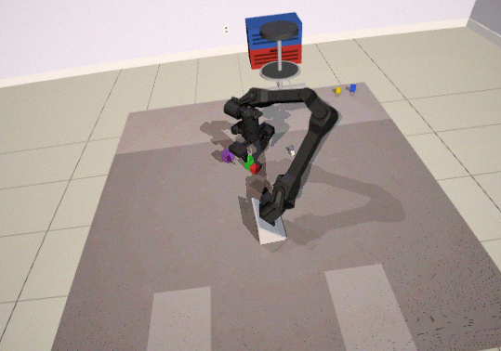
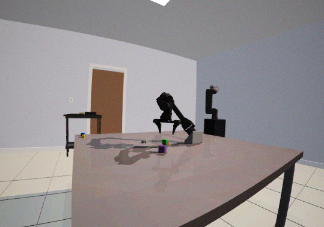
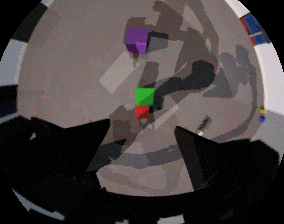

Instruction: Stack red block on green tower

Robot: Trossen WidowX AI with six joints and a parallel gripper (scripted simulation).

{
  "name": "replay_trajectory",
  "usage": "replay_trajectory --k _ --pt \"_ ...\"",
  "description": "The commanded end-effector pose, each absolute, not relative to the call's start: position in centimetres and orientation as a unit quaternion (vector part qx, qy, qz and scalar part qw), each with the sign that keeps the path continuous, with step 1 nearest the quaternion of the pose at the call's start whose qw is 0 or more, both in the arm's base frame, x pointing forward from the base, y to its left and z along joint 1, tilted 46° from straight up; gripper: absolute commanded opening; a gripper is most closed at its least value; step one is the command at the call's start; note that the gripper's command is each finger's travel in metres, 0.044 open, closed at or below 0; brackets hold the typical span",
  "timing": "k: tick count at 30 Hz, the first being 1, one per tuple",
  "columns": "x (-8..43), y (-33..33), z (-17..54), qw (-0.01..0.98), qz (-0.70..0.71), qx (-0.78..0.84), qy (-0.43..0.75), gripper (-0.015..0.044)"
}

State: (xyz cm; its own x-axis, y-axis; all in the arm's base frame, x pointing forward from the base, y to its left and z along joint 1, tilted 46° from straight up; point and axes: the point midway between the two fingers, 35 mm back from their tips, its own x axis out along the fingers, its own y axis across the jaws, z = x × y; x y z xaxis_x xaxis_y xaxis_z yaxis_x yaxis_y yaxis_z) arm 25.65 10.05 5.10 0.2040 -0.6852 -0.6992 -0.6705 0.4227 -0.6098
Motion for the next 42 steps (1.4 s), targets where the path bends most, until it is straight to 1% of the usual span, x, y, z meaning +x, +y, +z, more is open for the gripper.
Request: replay_trajectory --k 1,7,14,42 --pt "25.5 10.1 5.0 0.532 0.014 -0.553 0.641 0.044" --pt "25.8 9.8 4.6 0.532 0.014 -0.553 0.641 0.044" --pt "26.5 7.3 2.1 0.532 0.013 -0.554 0.641 0.044" --pt "27.2 4.9 -0.3 0.532 0.012 -0.554 0.64 0.044"
